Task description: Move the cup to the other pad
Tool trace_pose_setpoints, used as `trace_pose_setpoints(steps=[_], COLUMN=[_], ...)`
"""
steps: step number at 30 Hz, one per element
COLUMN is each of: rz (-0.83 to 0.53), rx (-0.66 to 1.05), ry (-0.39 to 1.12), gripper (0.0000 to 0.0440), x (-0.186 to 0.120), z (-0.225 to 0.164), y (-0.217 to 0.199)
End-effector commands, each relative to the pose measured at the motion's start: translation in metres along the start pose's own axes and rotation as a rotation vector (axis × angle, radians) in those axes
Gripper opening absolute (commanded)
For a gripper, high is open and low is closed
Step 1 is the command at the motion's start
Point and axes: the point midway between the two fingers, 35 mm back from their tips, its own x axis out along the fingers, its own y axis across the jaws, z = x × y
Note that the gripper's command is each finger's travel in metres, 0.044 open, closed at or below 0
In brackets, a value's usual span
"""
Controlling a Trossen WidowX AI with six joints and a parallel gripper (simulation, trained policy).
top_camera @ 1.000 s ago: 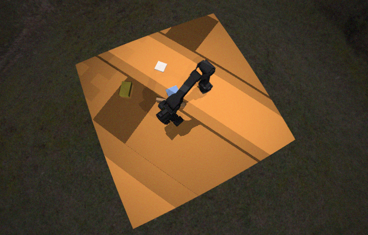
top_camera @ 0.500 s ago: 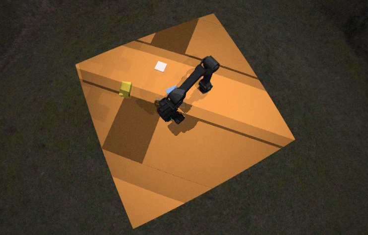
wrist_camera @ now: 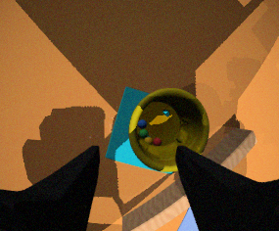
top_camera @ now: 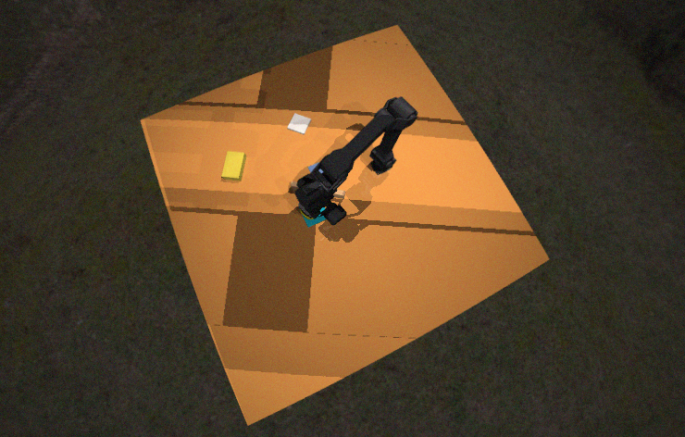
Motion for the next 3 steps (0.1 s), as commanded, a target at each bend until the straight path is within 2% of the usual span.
trace_pose_setpoints(steps=[1,3], rz=[0.004,0.002], rx=[0.016,0.024], ry=[-0.036,-0.049], gripper=[0.0311,0.0358], x=[-0.0138,-0.0197], z=[0.0042,0.0064], y=[-0.0016,-0.0035])
